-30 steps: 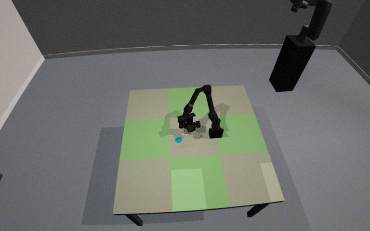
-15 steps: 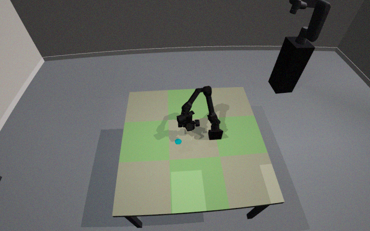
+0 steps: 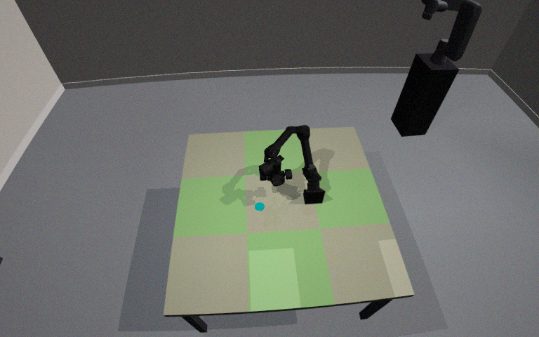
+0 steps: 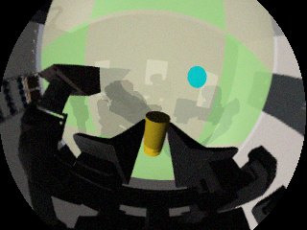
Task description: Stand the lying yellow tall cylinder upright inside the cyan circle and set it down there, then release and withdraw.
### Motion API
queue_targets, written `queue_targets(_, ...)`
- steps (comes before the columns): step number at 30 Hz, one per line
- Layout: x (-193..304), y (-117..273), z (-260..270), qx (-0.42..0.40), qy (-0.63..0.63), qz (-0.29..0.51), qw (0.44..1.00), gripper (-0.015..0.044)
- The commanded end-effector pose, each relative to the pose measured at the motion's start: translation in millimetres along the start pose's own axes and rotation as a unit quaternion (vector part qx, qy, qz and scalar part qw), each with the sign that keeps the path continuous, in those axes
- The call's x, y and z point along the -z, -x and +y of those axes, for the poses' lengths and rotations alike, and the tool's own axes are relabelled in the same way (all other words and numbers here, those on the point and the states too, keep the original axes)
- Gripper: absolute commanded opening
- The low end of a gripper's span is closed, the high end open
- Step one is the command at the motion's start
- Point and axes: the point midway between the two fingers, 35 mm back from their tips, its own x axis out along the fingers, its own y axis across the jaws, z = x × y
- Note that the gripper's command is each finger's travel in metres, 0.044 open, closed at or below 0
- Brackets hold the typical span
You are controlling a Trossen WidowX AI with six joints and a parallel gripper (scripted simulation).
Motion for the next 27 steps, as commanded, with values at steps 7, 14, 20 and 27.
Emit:
queue_targets(7,-6,13,-12,0.003,-0.023,-0.003,1.0,0.0105)
queue_targets(14,-18,19,-30,0.003,-0.054,-0.003,0.999,0.0105)
queue_targets(20,-29,23,-46,0.003,-0.081,-0.004,0.997,0.0105)
queue_targets(27,-43,27,-63,0.004,-0.112,-0.004,0.994,0.0105)
